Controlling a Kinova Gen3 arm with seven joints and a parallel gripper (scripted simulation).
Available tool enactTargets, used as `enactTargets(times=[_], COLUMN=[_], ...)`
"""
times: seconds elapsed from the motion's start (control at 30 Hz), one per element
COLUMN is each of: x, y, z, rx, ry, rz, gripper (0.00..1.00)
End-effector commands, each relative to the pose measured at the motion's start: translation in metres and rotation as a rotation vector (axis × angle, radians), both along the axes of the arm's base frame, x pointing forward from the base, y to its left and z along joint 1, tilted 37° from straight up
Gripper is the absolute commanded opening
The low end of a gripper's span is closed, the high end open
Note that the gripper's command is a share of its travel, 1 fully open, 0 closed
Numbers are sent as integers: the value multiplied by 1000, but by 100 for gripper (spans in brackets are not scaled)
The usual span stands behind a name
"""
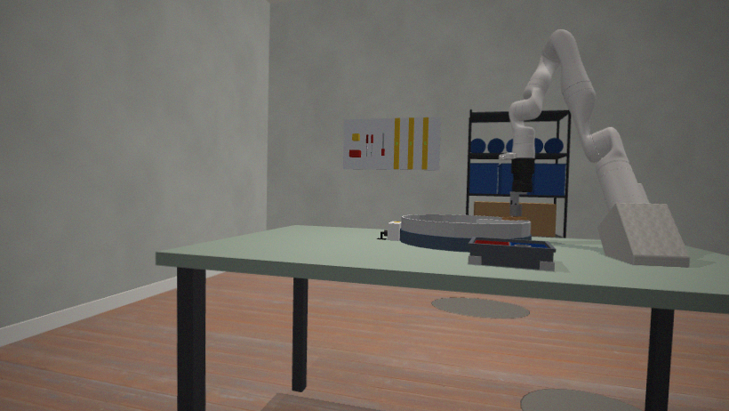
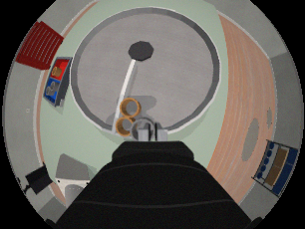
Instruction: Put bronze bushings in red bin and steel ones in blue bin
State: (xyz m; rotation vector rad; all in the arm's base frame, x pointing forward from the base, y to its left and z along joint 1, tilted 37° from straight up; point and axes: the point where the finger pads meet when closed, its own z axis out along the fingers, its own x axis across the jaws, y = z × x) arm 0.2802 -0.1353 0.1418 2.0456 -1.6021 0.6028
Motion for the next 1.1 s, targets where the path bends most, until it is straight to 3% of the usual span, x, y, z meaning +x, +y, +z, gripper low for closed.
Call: enactTargets(times=[0.0,0.83,1.07], x=[1,0,-1], y=[1,4,15], z=[0,5,18], rx=[1,1,1], ry=[-1,-1,-1], rz=[2,2,2], gripper=[0,0,0])
